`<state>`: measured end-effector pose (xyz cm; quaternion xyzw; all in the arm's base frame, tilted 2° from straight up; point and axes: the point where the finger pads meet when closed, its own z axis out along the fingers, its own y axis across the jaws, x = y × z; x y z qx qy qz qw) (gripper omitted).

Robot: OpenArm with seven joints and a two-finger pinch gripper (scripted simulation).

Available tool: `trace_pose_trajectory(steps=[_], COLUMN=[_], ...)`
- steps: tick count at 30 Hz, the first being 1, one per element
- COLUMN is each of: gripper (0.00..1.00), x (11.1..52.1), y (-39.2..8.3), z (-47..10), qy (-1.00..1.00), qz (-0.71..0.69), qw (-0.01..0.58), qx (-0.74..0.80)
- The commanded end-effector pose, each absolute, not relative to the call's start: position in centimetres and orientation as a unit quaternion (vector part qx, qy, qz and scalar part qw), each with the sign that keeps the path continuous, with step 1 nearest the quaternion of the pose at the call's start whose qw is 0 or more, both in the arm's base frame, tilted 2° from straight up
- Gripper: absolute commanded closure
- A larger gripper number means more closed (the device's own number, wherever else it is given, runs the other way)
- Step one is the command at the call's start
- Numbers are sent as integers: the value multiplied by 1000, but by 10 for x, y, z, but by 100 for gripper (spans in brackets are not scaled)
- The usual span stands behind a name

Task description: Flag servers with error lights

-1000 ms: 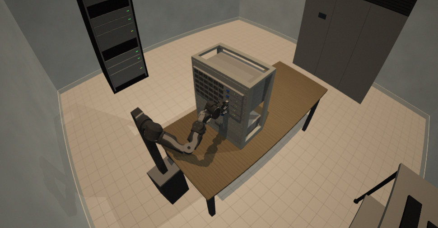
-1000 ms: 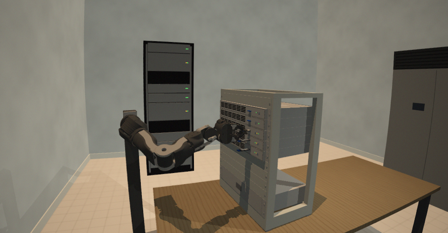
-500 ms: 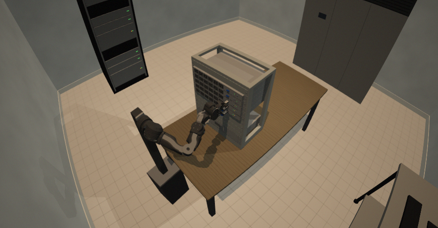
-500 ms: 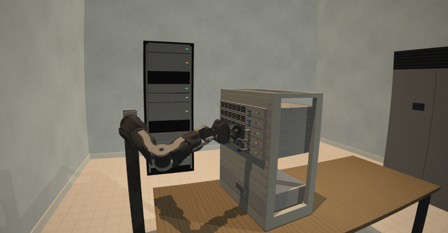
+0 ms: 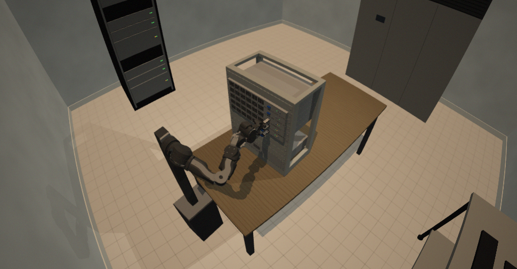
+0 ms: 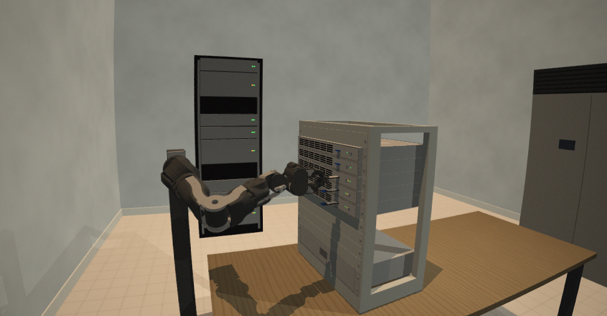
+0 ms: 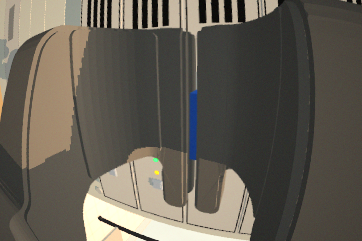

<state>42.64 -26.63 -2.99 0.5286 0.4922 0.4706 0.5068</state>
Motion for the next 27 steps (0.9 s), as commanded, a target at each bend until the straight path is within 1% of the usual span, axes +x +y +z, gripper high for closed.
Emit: trace_pose_trajectory(steps=[1, 19, 20, 27], gripper=[100, 100, 90, 90], x=[426, 421, 421, 422], y=[-264, -263, -263, -264], z=[-28, -27, -27, -28], qy=[492, 492, 492, 492], qz=[476, 476, 476, 475], qw=[506, 506, 506, 506], qx=[525, 525, 525, 525])
